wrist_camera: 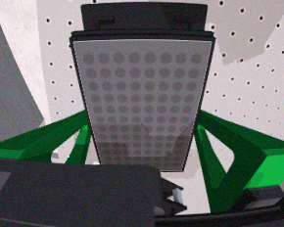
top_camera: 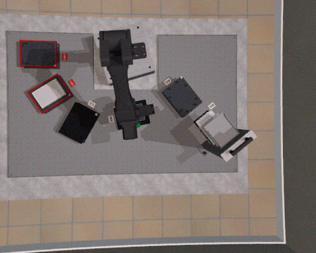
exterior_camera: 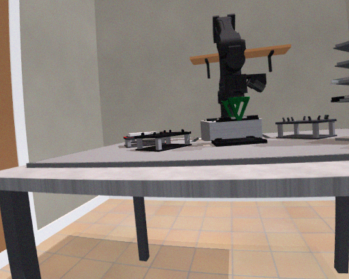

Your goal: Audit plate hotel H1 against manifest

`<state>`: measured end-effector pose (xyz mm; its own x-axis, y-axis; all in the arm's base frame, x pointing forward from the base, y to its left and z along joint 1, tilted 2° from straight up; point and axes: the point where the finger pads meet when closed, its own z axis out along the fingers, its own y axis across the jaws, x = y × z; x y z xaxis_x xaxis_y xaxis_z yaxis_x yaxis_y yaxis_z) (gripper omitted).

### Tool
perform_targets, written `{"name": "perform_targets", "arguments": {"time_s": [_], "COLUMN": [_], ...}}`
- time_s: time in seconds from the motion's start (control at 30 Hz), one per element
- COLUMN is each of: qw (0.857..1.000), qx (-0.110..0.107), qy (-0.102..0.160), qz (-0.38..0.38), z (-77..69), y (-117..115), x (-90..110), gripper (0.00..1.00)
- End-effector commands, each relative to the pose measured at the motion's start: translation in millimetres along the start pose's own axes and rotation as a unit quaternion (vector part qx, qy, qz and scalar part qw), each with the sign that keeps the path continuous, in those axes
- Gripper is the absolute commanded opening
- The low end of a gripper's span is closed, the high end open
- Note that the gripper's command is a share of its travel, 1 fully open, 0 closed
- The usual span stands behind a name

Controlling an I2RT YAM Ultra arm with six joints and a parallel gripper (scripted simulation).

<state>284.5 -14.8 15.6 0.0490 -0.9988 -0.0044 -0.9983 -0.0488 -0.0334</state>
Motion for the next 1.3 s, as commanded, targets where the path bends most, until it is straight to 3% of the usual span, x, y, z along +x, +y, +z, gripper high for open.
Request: {"name": "perform_targets", "arguments": {"time_s": [0.0, 1.27], "qw": [1.000, 1.000], "qx": [0.009, 0.010], "qy": [0.001, 0.001], "qz": [0.000, 0.000], "z": [-12.9, -103.6], "y": [-3.0, -1.5], "x": [0.7, 0.5], "gripper": [0.86, 0.86]}}
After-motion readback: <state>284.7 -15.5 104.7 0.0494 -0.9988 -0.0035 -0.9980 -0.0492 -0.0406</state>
